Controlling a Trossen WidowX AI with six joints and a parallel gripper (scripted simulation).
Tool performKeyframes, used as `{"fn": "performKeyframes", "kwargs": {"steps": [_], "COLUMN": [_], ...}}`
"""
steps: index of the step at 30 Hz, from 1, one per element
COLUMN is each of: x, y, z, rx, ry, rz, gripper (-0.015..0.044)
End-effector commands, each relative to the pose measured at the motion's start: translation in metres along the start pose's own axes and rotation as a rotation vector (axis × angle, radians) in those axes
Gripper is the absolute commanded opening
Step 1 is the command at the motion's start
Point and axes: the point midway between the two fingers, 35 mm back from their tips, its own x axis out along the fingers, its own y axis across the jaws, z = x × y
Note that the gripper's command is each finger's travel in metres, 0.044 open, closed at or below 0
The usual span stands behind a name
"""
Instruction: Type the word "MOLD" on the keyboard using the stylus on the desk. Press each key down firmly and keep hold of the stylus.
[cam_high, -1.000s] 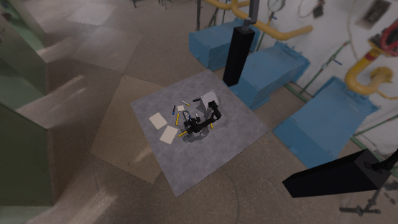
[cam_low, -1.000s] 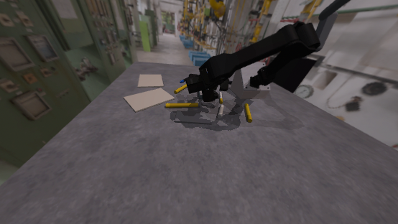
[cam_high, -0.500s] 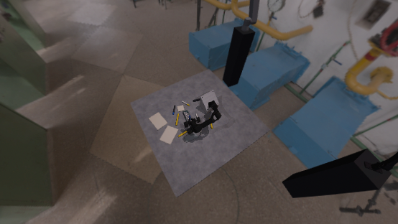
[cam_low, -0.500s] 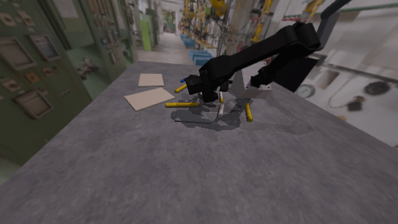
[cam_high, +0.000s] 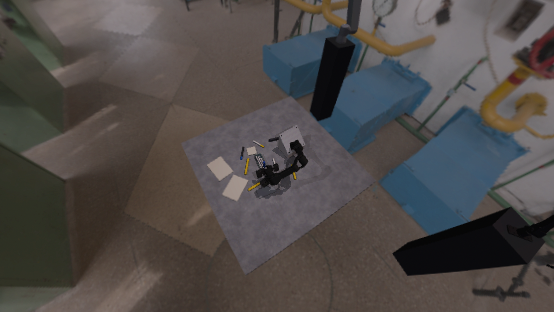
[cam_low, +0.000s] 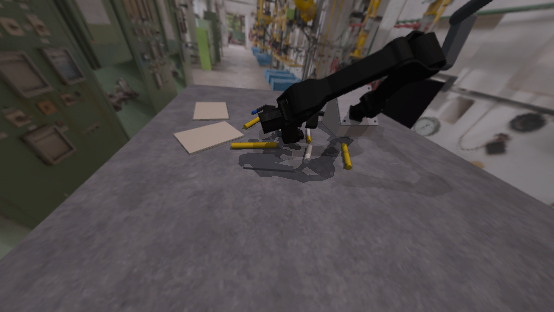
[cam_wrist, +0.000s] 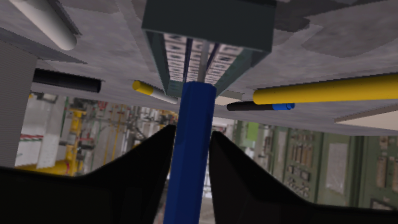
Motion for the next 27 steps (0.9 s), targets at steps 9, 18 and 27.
{"fn": "performKeyframes", "kwargs": {"steps": [9,18,27], "x": [0.003,0.001,-0.017], "y": [0.000,0.000,0.000], "z": [0.005,0.002,-0.030], "rx": [0.004,0.004,0.004], "ry": [-0.004,-0.004,-0.003], "rz": [0.001,0.001,0.000], "gripper": [0.0081,0.0081,0.0081]}}
